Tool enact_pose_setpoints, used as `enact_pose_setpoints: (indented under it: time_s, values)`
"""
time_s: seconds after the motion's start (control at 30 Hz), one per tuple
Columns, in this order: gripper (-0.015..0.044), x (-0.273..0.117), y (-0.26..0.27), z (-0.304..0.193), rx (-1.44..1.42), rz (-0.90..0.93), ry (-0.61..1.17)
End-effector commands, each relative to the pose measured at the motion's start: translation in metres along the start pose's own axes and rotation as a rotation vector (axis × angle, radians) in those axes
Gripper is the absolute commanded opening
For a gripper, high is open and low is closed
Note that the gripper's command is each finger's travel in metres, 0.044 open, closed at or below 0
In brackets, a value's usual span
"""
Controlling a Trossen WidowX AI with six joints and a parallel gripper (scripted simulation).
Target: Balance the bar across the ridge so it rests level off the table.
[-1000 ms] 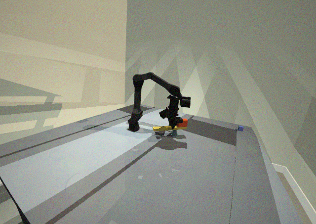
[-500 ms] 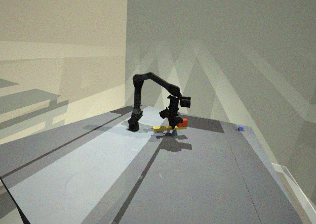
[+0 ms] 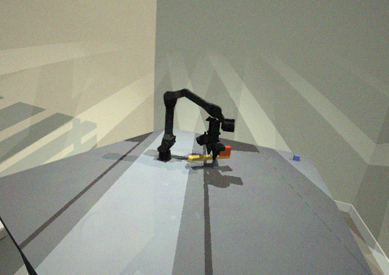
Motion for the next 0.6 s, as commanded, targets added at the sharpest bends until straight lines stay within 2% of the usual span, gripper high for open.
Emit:
enact_pose_setpoints:
  time_s: [0.0, 0.13, 0.4, 0.57]
  values:
    - [0.044, 0.0, 0.0, 0.0, 0.0, -0.001, 0.0]
    - [0.044, -0.008, 0.001, -0.001, 0.0, -0.001, 0.0]
    - [0.044, -0.098, 0.0, 0.0, 0.0, -0.001, 0.0]
    - [0.044, -0.1, 0.0, 0.0, 0.0, -0.001, 0.0]
Point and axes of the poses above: the point midway between the two fingers, 35 mm back from their tips, its own x axis out along the fingers, its own y axis across the jaws, z = x × y, the point moved 7 cm from there along -x, back along the fingers, and after that the axes turned 5 degrees about x, right-handed, at the moved point
